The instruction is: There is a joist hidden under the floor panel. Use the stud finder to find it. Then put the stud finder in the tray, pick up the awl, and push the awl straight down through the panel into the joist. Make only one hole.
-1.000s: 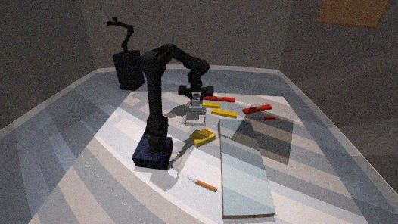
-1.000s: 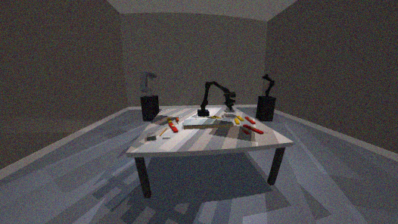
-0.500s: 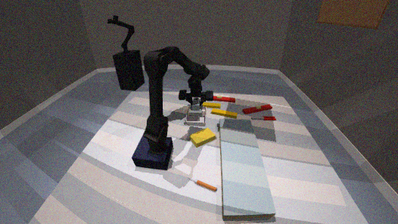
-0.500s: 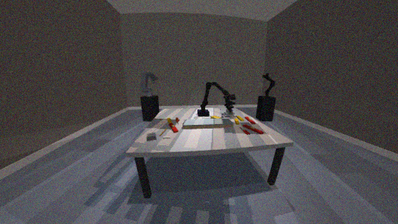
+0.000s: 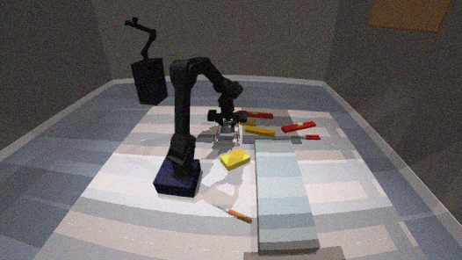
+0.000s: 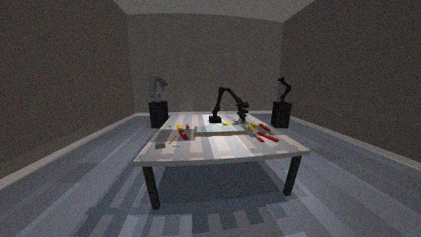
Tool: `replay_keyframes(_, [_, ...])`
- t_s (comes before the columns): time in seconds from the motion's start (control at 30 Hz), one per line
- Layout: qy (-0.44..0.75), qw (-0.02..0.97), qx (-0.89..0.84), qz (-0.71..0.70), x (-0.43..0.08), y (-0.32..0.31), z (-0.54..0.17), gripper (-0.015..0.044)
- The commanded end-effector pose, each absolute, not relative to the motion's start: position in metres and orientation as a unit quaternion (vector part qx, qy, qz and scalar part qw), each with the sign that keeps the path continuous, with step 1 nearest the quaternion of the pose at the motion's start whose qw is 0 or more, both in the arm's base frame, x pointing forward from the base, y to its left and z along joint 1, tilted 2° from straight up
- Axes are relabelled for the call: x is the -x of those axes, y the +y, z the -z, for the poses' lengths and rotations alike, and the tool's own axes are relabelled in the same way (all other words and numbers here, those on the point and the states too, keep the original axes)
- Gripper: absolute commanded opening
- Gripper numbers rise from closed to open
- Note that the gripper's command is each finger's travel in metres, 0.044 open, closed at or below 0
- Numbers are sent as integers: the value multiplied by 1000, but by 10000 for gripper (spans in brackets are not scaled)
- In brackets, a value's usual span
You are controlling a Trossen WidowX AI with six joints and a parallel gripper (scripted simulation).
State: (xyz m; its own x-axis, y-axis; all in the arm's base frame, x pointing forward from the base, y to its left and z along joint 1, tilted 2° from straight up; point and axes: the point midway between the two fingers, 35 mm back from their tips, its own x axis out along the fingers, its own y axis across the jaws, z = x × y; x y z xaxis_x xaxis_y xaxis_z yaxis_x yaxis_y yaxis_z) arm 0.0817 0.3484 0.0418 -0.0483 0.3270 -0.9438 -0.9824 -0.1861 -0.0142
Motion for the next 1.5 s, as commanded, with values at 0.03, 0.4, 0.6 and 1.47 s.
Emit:
replay_keyframes(0.03, [364,526,449,-623,-82,349,-37,0])
replay_keyframes(0.4, [364,526,449,-623,-82,349,-22,0])
replay_keyframes(0.6, [365,523,450,-625,-82,349,-23,105])
replay_keyframes(1.47, [434,575,415,-556,-144,314,-91,440])
